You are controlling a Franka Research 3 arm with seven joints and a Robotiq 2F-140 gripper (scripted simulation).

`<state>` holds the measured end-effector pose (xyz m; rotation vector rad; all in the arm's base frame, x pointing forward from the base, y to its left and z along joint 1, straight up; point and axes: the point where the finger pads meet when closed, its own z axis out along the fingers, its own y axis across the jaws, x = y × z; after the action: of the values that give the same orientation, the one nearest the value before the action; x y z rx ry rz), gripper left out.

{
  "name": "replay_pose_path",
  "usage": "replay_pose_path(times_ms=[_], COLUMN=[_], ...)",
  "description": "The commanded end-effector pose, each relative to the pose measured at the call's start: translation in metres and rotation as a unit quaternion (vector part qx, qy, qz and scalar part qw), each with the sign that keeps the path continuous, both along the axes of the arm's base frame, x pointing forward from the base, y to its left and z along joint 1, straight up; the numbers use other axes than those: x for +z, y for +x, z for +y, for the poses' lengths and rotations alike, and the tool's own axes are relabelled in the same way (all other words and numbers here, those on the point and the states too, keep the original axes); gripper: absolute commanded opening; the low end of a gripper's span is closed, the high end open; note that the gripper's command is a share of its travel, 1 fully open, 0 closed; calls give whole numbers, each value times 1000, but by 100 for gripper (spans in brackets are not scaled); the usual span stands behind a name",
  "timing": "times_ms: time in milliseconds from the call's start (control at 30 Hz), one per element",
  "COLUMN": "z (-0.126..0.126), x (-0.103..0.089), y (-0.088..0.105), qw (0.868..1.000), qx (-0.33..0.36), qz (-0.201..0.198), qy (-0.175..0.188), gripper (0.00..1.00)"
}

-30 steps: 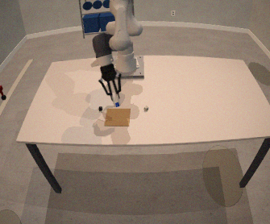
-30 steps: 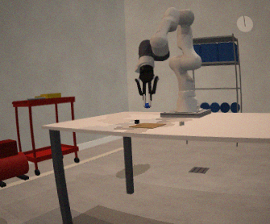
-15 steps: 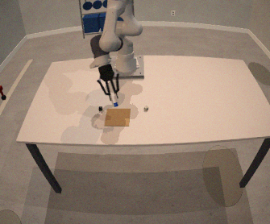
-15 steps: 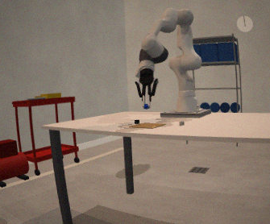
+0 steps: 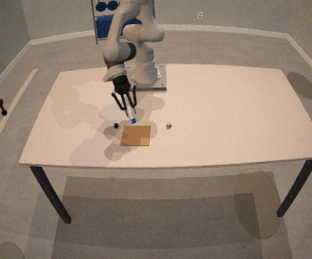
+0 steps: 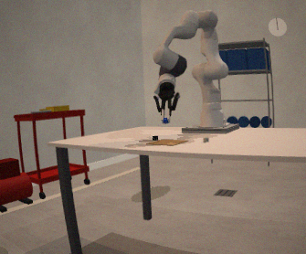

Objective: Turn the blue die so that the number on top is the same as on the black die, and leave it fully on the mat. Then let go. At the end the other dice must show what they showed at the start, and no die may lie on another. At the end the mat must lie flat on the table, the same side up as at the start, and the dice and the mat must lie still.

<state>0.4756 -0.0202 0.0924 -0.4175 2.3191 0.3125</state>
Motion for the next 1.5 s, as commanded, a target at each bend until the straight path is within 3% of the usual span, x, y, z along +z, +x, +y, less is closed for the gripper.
replay_pose_path(times_ms=[0,133,367,800,1000,1467], z=[7,6,5,4,4,3], x=[0,0,-1,-5,-14,-63], y=[1,1,-2,-2,-2,-2], qw=[996,996,989,988,988,988], qx=[52,51,47,46,46,46], qz=[-67,-75,-138,-147,-147,-147], qy=[-20,-17,14,16,16,16], gripper=[9,9,9,9,9,9])
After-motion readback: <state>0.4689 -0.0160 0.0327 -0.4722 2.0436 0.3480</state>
